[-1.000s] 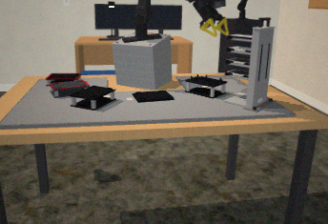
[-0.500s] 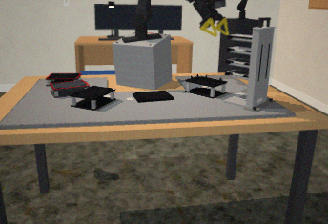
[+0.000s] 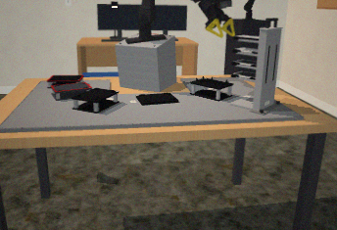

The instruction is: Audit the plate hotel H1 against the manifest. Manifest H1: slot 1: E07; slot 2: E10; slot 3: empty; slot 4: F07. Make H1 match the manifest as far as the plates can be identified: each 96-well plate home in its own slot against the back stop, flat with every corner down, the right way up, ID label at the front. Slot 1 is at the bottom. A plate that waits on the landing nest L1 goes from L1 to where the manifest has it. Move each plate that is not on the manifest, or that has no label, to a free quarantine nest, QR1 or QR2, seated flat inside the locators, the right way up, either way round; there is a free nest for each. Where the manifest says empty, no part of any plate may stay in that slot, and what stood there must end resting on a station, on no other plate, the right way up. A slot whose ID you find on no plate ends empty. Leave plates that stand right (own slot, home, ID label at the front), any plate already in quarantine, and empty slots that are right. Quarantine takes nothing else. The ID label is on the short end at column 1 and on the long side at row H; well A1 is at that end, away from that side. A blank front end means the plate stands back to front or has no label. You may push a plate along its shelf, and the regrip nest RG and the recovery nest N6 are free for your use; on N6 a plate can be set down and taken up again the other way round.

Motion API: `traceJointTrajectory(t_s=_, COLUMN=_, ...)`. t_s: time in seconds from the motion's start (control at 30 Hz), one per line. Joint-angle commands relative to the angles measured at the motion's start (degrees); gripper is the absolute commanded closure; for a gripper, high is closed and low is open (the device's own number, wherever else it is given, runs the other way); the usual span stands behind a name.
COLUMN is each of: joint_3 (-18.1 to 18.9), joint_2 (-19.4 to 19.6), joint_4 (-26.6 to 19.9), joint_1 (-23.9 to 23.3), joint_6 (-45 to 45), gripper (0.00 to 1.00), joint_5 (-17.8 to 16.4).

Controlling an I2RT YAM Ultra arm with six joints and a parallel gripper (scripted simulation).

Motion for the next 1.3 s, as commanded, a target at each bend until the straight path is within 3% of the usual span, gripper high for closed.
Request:
traceJointTrajectory(t_s=0.0, joint_3=0.78, joint_2=-0.24, joint_4=0.57, joint_1=0.04, joint_6=-0.22, gripper=0.00, joint_5=-0.02)
traceJointTrajectory(t_s=0.9, joint_3=0.78, joint_2=-0.24, joint_4=0.57, joint_1=0.04, joint_6=-0.22, gripper=0.00, joint_5=-0.02)
traceJointTrajectory(t_s=0.93, joint_3=1.44, joint_2=-1.59, joint_4=1.36, joint_1=0.41, joint_6=-0.47, gripper=0.00, joint_5=0.10)
traceJointTrajectory(t_s=0.97, joint_3=-1.19, joint_2=-1.87, joint_4=1.42, joint_1=0.79, joint_6=-0.28, gripper=0.00, joint_5=0.29)
traceJointTrajectory(t_s=1.27, joint_3=-3.79, joint_2=-3.97, joint_4=1.73, joint_1=1.47, joint_6=0.76, gripper=0.00, joint_5=0.94)
